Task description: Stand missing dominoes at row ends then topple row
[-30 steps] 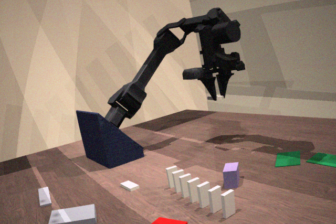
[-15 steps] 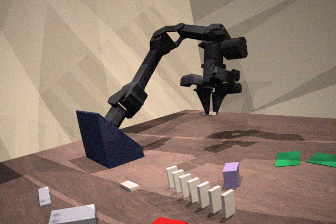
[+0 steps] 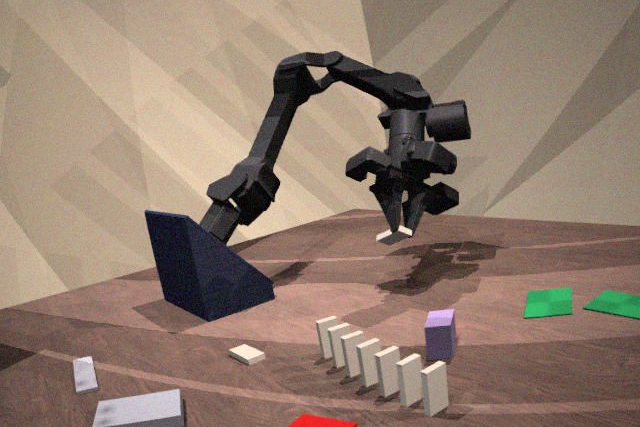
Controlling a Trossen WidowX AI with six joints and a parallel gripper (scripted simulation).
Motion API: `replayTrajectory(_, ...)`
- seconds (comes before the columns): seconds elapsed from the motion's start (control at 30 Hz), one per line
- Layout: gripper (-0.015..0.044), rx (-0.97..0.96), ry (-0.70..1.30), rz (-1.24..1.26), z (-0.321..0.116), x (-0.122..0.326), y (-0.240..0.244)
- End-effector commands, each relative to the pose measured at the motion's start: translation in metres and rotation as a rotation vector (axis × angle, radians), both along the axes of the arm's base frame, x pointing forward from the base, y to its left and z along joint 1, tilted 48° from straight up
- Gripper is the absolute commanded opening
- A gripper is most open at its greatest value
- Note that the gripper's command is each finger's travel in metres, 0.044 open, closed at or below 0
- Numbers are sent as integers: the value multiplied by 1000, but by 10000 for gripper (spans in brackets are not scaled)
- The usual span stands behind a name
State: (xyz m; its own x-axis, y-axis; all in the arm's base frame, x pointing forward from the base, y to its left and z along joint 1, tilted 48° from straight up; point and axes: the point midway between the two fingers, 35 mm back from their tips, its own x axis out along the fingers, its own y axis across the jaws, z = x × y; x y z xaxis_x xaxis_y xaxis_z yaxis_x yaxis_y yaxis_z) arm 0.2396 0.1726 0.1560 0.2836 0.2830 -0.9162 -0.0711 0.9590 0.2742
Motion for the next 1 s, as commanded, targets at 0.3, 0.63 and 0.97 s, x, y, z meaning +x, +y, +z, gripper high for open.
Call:
replayTrajectory(0.3,107,-24,-315,-160,4,5,11)
replayTrajectory(0.63,107,59,-540,-307,18,1,17)
replayTrajectory(0.97,107,217,-730,-478,35,-13,17)
